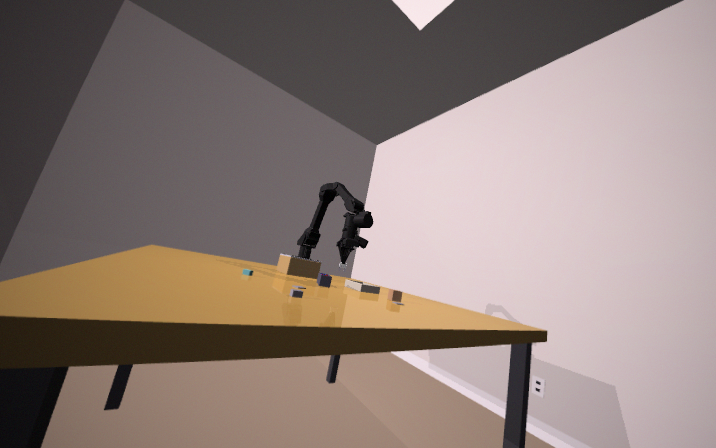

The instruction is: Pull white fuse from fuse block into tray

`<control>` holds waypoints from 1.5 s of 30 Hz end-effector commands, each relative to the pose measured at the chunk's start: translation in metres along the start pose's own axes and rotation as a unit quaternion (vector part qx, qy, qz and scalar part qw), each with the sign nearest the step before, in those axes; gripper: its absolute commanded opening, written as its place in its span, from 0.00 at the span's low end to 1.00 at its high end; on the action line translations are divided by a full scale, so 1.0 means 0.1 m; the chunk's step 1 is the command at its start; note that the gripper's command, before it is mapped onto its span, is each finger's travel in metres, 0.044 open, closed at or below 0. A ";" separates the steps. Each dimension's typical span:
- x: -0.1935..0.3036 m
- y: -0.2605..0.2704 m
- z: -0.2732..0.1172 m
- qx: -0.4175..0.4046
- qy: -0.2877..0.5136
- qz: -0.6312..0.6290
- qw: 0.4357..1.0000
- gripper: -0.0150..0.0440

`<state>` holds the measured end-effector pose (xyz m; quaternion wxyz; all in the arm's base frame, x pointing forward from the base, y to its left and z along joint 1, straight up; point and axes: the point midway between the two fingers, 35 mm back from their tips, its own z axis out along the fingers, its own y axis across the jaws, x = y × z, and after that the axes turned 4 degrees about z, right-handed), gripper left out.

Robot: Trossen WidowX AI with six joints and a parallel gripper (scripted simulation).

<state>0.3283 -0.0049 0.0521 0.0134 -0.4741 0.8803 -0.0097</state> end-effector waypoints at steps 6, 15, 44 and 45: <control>-0.52 0.24 0.00 -0.004 -0.003 0.003 1.000 0.25; -0.97 0.55 -0.01 -0.005 -0.006 0.003 1.000 0.25; -1.14 0.69 0.31 -0.006 -0.006 0.003 1.000 0.25; -1.14 0.70 0.32 -0.006 -0.006 0.003 1.000 0.25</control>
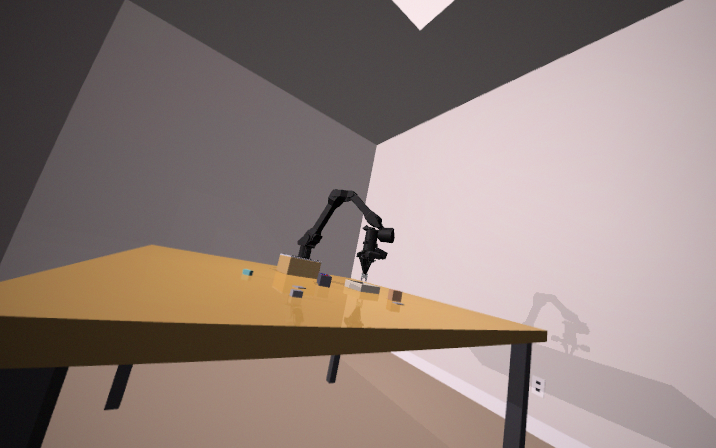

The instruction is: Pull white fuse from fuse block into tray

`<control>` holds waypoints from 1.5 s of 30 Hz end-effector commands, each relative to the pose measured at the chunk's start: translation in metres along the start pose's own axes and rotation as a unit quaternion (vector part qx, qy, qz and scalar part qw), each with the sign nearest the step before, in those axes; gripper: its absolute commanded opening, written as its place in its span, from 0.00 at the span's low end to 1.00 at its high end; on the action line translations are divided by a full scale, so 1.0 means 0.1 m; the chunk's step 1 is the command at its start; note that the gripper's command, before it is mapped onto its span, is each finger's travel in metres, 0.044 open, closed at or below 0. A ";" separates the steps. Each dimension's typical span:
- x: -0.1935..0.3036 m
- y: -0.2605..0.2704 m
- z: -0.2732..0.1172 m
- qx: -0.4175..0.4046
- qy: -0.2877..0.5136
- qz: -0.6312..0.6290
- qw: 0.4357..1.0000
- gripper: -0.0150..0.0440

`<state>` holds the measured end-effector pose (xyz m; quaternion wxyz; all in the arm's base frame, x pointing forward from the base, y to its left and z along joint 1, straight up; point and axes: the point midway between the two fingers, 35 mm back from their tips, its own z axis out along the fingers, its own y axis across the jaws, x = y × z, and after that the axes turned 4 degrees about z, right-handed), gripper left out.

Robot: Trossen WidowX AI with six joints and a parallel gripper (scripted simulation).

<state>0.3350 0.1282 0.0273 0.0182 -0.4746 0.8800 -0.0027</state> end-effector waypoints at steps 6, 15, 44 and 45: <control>0.01 0.01 0.15 -0.002 0.001 0.003 1.000 0.25; 0.01 0.01 0.11 -0.001 0.001 0.000 1.000 0.57; 0.01 0.01 -0.23 -0.002 0.002 0.000 1.000 0.81; 0.01 0.01 -0.23 -0.002 0.002 0.000 1.000 0.81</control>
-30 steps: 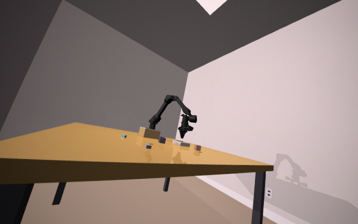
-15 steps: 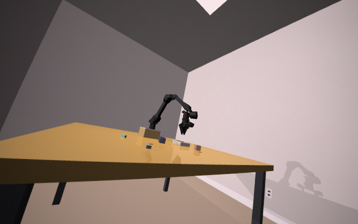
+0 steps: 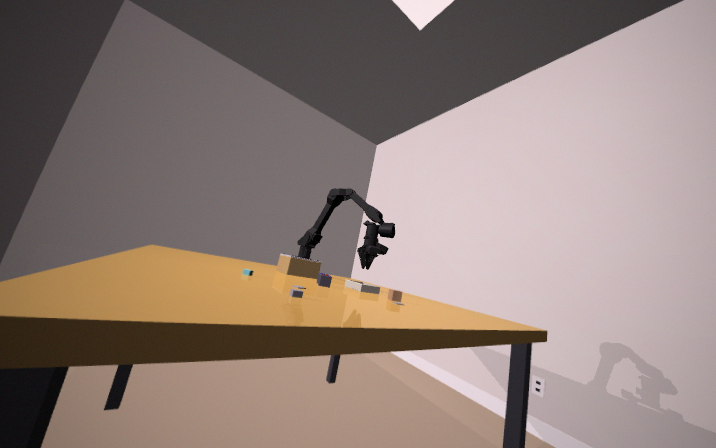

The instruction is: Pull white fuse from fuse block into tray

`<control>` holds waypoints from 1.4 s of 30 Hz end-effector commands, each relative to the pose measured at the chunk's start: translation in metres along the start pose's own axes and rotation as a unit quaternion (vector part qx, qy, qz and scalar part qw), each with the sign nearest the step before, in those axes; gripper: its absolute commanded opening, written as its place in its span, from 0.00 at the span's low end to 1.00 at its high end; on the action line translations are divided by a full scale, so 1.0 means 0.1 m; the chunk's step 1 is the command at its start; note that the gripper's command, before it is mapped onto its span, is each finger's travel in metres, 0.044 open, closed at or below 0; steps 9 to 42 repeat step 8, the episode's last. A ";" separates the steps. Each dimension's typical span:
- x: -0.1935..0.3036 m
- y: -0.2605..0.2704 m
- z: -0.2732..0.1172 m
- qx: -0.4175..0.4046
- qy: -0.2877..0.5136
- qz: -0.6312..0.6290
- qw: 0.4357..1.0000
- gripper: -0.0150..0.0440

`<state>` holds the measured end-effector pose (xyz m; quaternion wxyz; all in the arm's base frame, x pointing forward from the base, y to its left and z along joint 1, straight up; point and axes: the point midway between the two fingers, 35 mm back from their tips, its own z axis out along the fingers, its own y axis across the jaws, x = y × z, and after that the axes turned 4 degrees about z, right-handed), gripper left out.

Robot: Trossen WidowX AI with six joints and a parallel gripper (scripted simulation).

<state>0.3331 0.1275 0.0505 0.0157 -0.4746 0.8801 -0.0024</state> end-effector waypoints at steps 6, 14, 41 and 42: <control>0.00 0.00 0.00 0.000 0.000 0.000 1.000 0.81; 0.00 0.00 0.00 0.000 0.000 0.000 1.000 0.81; 0.00 0.00 0.00 0.000 0.000 0.000 1.000 0.81; 0.00 0.00 0.00 0.000 0.000 0.000 1.000 0.81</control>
